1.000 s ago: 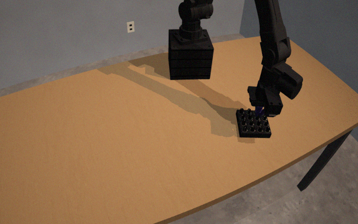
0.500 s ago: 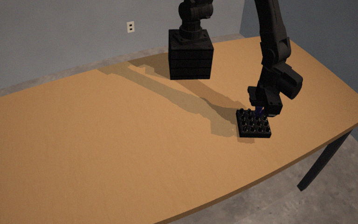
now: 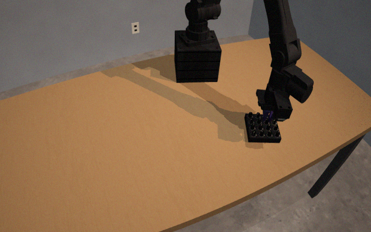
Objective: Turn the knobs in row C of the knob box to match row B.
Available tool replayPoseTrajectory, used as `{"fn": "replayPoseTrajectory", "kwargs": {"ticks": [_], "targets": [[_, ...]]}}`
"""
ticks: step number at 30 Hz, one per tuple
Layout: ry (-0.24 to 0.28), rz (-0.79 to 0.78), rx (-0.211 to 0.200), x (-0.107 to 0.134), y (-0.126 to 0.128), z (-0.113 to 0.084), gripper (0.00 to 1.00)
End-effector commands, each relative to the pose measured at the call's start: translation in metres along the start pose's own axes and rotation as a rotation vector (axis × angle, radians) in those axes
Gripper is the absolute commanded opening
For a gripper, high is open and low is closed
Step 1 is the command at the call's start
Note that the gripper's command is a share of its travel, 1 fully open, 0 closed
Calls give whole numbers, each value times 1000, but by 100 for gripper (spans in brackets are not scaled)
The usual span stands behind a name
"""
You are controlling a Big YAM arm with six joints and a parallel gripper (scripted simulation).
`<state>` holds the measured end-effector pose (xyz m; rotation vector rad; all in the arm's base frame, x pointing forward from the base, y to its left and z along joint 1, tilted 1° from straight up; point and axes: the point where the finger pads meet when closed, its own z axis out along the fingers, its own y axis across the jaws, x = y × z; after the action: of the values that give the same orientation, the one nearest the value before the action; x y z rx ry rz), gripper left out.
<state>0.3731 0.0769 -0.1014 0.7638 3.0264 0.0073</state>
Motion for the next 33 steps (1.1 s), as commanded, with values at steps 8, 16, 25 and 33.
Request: {"fn": "replayPoseTrajectory", "kwargs": {"ticks": [8, 16, 25, 33], "targets": [[-7, 13, -1, -6, 4, 2, 18], [-31, 13, -22, -13, 10, -23, 18], [-34, 11, -25, -14, 12, -48, 18], [4, 9, 8, -2, 2, -36, 18]]}}
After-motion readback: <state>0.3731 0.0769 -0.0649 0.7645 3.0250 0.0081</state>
